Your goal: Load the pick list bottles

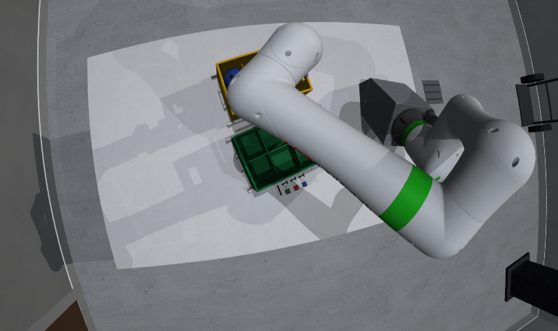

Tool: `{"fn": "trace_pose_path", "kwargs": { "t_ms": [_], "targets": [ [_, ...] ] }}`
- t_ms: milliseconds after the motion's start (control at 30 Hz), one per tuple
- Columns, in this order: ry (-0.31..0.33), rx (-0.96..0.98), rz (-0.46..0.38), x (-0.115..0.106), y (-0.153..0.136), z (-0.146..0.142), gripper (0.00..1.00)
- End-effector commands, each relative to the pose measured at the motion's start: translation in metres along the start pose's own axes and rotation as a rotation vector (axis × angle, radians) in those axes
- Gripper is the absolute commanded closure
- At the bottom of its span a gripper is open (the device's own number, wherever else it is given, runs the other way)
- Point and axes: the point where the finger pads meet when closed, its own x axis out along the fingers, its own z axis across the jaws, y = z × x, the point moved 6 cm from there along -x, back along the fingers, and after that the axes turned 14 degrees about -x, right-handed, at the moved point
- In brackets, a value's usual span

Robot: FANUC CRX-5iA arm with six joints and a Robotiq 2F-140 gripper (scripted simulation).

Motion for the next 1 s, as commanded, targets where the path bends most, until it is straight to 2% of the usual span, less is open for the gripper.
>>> {"fn": "trace_pose_path", "kwargs": {
  "t_ms": [0,300,733,767,967],
  "targets": [
    [-0.001,0.0,0.001,0.002,0.0,0.0,0.56],
    [-0.001,0.0,0.001,0.014,0.0,0.0,0.56],
    [-0.001,0.0,0.001,0.016,0.0,0.0,0.56],
    [-0.001,0.0,0.001,0.014,0.0,0.0,0.9],
    [-0.001,0.0,0.001,0.014,0.0,0.0,0.9]
  ]
}}
